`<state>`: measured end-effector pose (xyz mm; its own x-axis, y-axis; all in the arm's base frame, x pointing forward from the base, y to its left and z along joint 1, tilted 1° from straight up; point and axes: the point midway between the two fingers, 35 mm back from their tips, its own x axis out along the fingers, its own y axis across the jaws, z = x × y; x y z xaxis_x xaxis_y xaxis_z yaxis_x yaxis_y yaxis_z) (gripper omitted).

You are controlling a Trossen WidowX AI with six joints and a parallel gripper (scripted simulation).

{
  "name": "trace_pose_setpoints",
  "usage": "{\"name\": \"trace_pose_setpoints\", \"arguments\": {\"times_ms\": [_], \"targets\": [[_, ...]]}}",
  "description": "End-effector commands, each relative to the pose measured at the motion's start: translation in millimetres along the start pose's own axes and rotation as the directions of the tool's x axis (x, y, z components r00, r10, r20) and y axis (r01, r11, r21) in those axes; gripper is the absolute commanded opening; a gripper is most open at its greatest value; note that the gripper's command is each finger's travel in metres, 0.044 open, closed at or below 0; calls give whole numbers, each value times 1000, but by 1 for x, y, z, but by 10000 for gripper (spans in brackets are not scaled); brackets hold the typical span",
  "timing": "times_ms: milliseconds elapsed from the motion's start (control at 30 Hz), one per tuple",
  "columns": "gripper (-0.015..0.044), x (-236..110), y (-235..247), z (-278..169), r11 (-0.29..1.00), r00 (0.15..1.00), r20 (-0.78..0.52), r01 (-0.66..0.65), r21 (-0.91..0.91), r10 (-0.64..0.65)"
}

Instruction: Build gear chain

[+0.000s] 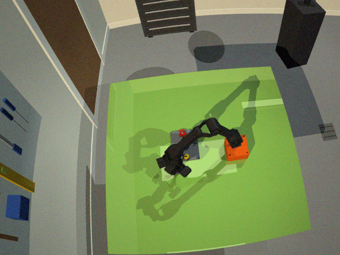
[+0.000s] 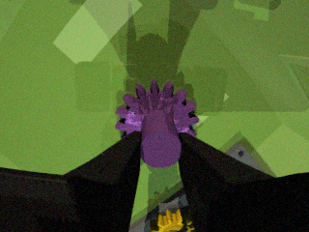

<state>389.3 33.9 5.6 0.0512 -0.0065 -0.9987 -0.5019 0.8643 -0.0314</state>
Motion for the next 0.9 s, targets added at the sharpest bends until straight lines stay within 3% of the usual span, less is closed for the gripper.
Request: {"name": "trace_pose_setpoints", "arguments": {"times_ms": [0, 867], "targets": [[0, -10, -5, 7, 1000, 999, 38, 29, 2, -29], [0, -76, -3, 10, 1000, 1000, 22, 16, 1, -16]]}}
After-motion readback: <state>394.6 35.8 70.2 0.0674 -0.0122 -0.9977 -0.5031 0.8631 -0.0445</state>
